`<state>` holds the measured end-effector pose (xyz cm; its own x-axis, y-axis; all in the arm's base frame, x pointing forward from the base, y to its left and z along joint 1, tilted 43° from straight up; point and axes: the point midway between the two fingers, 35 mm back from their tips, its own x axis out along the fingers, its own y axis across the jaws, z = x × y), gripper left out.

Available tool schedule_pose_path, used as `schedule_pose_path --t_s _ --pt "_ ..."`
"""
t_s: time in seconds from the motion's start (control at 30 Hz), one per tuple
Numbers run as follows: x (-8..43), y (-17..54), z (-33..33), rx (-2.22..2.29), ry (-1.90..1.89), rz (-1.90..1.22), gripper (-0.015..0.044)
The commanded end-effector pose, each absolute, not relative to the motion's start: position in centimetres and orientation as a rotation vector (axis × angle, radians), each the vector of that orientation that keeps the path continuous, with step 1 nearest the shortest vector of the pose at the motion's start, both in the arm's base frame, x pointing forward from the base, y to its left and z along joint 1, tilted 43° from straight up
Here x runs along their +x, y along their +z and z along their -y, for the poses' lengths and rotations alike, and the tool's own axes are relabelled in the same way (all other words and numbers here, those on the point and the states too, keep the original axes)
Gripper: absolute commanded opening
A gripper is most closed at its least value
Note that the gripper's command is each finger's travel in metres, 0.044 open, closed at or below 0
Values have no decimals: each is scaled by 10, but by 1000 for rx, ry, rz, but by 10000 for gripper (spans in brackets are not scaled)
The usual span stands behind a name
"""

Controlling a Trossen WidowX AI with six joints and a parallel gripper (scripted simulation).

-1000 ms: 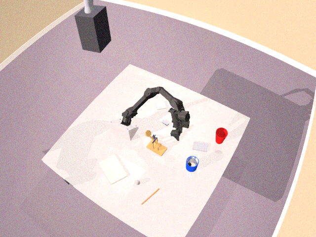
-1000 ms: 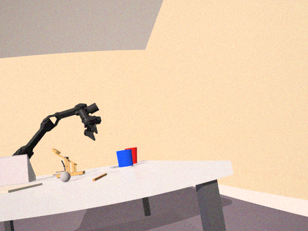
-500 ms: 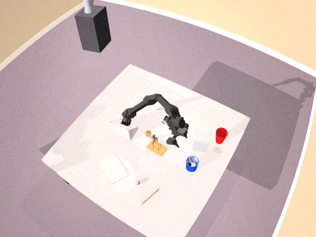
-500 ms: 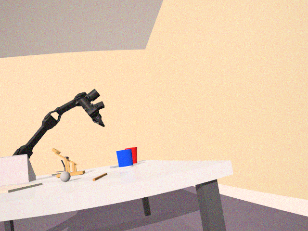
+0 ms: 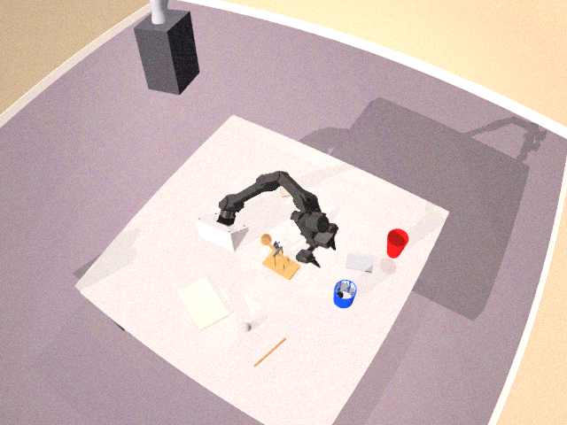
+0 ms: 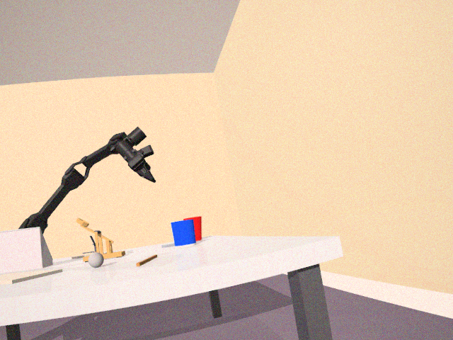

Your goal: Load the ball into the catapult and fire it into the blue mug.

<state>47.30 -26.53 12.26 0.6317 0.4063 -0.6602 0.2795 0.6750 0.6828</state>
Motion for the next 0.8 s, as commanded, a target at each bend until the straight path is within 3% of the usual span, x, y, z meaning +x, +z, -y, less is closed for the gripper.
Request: schedule_pose_path --t_s 0.0,0.77 --pt "474 121 264 863 87 -915 440" --pt "473 122 265 859 84 -914 440"
